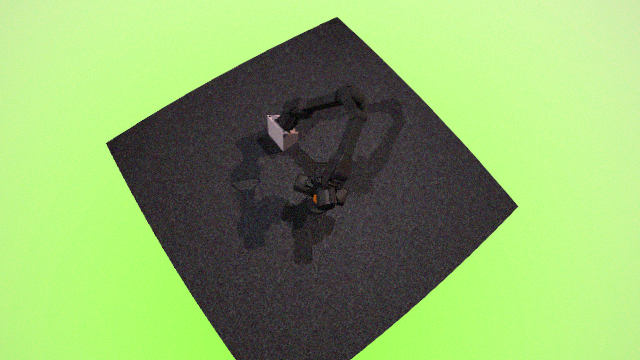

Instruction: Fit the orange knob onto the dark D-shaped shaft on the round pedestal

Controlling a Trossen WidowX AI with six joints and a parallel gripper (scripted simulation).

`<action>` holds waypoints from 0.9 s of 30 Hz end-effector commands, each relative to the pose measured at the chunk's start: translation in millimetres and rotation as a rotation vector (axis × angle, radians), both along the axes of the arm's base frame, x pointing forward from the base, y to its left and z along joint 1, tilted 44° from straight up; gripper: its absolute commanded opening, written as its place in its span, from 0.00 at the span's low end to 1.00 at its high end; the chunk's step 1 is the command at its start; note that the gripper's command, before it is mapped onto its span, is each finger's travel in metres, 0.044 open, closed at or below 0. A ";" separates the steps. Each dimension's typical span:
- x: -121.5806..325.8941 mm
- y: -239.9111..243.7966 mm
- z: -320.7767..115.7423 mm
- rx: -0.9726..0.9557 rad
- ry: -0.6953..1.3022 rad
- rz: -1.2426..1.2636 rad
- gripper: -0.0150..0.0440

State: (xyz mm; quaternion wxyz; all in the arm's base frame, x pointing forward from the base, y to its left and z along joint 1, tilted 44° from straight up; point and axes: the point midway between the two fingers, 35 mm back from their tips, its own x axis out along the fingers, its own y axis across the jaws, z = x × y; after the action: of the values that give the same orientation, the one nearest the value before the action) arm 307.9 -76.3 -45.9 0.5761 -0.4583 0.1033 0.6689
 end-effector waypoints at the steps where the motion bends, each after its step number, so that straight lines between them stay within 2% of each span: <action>1: -0.7 0.5 -0.1 0.000 0.001 0.000 0.25; 11: -0.6 -2.4 4.2 -0.001 0.001 0.000 0.25; 18: 1.5 -2.9 4.0 -0.017 -0.134 0.145 0.25; 27: 2.0 -2.2 1.3 -0.018 -0.141 0.153 0.25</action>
State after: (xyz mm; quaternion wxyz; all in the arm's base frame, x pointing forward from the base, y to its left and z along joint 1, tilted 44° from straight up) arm 309.7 -77.5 -44.1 0.5281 -0.5118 0.0363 0.6767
